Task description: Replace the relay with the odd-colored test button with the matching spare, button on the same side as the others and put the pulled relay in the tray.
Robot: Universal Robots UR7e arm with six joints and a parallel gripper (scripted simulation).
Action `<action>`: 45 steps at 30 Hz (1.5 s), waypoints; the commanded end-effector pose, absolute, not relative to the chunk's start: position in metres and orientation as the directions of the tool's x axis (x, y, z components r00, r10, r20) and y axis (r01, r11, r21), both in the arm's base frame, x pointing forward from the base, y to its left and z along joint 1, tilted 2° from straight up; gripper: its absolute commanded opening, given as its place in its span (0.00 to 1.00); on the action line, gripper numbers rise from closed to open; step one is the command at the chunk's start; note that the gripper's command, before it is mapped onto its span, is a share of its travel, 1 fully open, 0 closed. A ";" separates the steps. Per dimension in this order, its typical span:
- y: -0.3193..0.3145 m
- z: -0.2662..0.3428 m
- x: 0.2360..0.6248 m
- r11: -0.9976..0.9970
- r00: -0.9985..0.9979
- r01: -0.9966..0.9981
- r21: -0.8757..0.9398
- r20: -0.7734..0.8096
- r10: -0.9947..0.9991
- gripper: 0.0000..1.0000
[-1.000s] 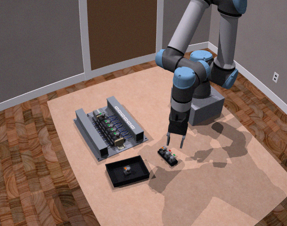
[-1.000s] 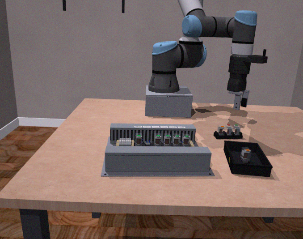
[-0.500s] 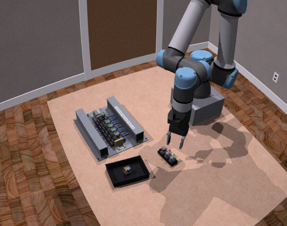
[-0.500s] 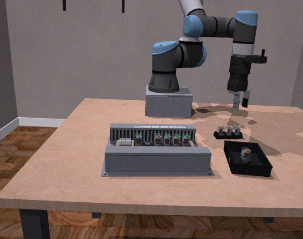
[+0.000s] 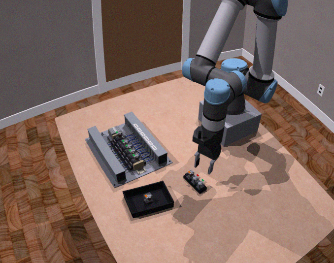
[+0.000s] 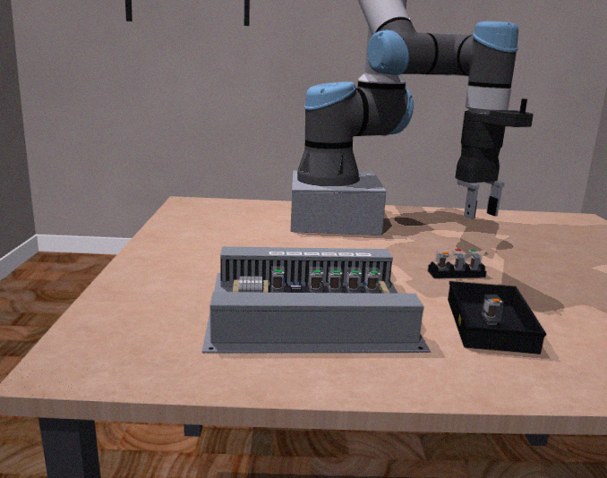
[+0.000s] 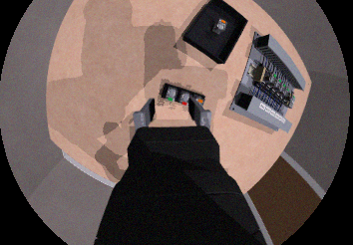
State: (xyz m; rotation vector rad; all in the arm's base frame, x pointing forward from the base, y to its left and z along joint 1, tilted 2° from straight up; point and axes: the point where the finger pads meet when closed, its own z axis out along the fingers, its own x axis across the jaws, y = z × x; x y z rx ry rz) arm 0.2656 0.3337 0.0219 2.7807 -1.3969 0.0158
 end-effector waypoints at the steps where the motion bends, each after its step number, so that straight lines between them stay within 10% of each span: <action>1: 0.334 0.022 0.266 -0.462 0.463 -0.886 0.017 0.026 -0.886 1.00; 45: 0.334 0.022 0.266 -0.094 0.094 -0.996 0.006 0.031 -0.995 1.00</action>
